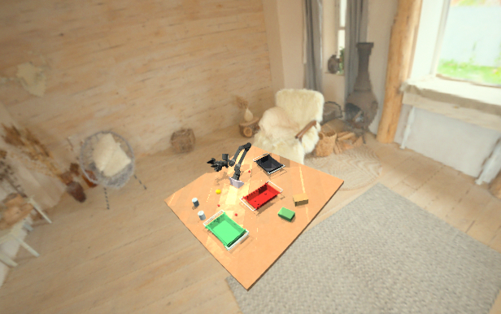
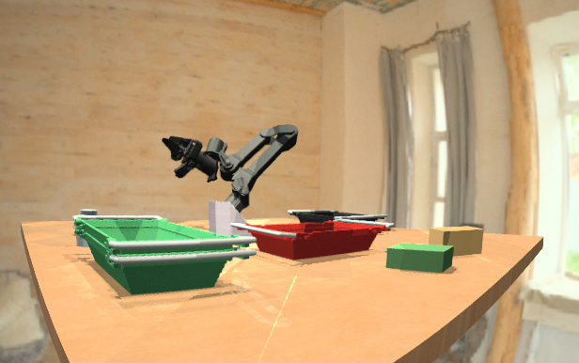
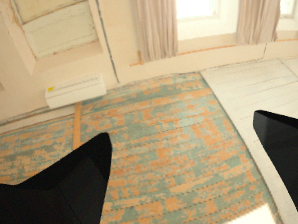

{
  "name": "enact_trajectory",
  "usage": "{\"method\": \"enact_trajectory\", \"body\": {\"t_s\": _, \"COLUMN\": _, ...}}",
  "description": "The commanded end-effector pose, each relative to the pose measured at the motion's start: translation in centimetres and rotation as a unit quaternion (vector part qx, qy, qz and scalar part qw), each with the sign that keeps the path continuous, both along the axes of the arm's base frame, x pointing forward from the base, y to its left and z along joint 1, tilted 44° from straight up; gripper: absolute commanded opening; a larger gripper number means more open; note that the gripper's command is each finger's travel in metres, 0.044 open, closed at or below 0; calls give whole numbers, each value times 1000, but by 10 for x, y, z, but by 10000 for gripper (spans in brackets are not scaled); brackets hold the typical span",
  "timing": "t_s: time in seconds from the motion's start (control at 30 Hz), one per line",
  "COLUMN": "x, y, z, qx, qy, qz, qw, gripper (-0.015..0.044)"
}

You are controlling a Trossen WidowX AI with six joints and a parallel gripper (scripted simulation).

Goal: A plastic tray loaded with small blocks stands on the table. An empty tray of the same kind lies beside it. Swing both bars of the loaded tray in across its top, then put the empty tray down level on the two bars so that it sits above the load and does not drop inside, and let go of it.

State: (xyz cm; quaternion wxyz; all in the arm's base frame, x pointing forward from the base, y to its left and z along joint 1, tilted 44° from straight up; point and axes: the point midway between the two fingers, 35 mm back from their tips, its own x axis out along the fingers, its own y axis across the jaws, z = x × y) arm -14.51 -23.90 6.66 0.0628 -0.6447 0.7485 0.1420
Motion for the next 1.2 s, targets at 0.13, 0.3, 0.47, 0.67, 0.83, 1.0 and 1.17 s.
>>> {"method": "enact_trajectory", "body": {"t_s": 0.13, "x": 0, "y": 0, "z": 0, "qx": 0, "qy": 0, "qz": 0, "qw": 1000, "gripper": 269}}
{"method": "enact_trajectory", "body": {"t_s": 0.3, "x": 4, "y": -9, "z": -3, "qx": 14, "qy": 18, "qz": 25, "qw": 999, "gripper": 138}}
{"method": "enact_trajectory", "body": {"t_s": 0.47, "x": 36, "y": -59, "z": -23, "qx": 79, "qy": 128, "qz": 178, "qw": 973, "gripper": 85}}
{"method": "enact_trajectory", "body": {"t_s": 0.67, "x": 98, "y": -112, "z": -52, "qx": 122, "qy": 277, "qz": 396, "qw": 867, "gripper": 85}}
{"method": "enact_trajectory", "body": {"t_s": 0.83, "x": 140, "y": -130, "z": -68, "qx": 118, "qy": 350, "qz": 510, "qw": 777, "gripper": 85}}
{"method": "enact_trajectory", "body": {"t_s": 1.0, "x": 192, "y": -136, "z": -81, "qx": 98, "qy": 388, "qz": 609, "qw": 685, "gripper": 85}}
{"method": "enact_trajectory", "body": {"t_s": 1.17, "x": 248, "y": -133, "z": -95, "qx": 56, "qy": 434, "qz": 709, "qw": 553, "gripper": 85}}
